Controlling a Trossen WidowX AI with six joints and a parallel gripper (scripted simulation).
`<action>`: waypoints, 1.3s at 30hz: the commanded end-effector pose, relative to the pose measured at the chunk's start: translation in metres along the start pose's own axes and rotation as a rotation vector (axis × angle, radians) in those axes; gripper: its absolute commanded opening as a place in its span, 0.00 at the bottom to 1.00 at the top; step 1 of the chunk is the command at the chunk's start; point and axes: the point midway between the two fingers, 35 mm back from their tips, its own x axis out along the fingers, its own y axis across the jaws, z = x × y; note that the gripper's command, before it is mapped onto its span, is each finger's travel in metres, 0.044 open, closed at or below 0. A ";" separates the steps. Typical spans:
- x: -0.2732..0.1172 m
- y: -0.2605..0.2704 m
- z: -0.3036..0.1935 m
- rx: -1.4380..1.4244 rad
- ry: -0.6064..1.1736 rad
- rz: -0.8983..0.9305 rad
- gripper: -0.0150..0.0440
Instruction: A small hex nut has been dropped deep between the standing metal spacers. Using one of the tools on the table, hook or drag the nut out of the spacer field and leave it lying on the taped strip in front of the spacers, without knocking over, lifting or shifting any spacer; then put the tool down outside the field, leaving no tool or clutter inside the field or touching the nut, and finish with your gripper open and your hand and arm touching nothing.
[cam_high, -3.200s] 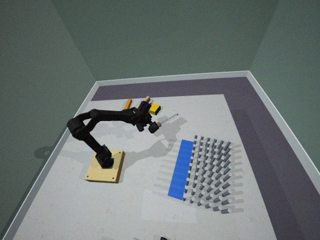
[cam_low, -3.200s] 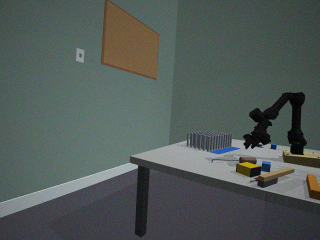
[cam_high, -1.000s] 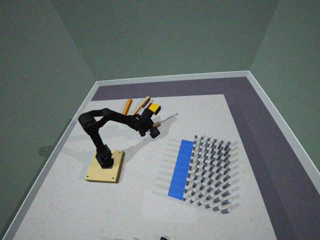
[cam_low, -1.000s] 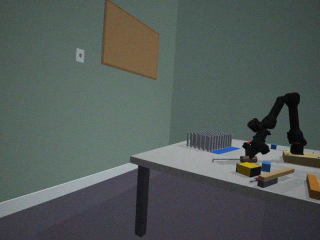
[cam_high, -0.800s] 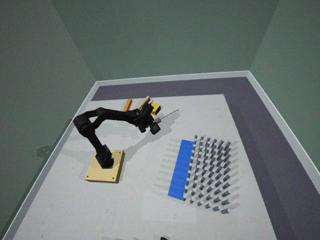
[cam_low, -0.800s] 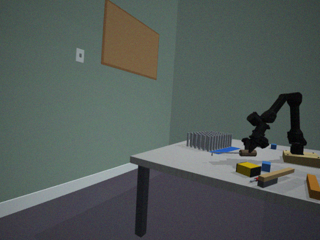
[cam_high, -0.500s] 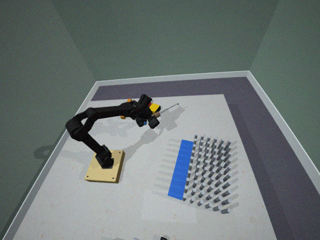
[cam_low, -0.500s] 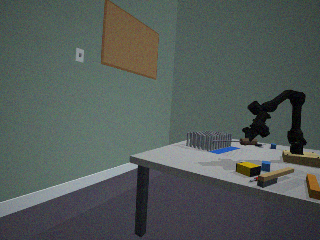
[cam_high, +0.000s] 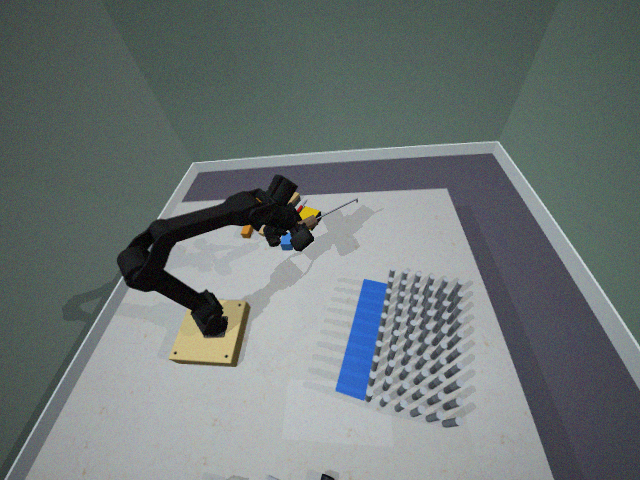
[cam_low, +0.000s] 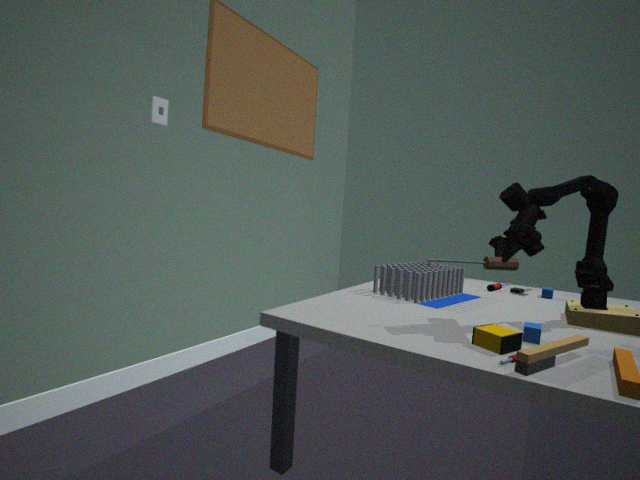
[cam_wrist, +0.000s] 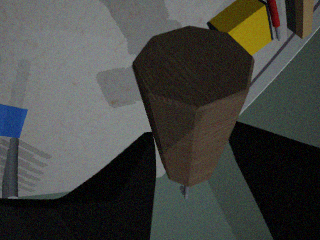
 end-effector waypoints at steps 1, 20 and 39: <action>-0.013 0.019 -0.001 0.058 0.022 0.037 0.25; -0.079 0.121 0.028 0.363 0.123 0.252 0.25; -0.138 0.186 0.088 0.662 0.231 0.467 0.25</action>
